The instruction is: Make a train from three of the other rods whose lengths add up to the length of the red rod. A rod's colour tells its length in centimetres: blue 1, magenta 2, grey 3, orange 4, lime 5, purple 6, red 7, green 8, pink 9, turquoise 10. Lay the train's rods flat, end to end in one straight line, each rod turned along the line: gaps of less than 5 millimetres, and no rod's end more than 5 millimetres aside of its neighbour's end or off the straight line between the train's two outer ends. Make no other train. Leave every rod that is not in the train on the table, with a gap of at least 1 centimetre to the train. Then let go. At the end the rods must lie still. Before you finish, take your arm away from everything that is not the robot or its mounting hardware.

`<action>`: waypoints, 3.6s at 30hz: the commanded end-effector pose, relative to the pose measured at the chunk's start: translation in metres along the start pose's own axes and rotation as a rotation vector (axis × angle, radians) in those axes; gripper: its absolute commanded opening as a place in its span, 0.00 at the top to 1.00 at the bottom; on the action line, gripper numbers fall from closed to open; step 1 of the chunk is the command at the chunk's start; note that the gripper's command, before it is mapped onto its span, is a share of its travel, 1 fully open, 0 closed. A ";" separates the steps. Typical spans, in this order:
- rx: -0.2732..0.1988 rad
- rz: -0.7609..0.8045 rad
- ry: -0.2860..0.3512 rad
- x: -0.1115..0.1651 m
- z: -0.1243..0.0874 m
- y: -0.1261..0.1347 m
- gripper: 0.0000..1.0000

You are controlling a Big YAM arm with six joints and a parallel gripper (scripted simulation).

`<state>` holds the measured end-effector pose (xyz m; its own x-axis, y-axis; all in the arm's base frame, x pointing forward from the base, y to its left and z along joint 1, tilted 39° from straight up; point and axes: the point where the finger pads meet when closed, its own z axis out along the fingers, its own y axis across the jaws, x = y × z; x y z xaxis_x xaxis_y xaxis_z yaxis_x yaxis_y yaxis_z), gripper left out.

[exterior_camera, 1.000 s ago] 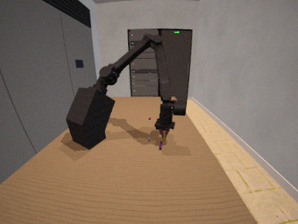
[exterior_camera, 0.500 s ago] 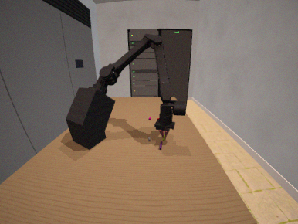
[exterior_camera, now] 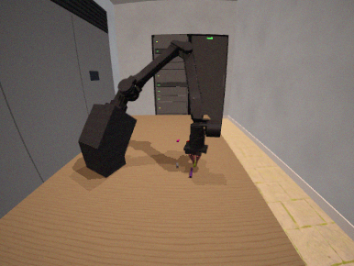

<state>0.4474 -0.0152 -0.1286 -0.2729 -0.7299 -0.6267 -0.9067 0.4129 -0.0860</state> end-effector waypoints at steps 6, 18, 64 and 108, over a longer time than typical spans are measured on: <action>0.022 0.003 -0.002 0.002 -0.027 -0.007 0.95; 0.046 -0.016 -0.001 -0.002 -0.106 -0.021 0.95; 0.015 0.533 -0.003 -0.140 -0.103 0.021 0.95; 0.008 0.685 -0.010 -0.172 -0.041 0.029 0.95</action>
<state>0.4433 0.0930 0.0102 -0.7802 -0.3148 -0.5405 -0.5385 0.7776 0.3244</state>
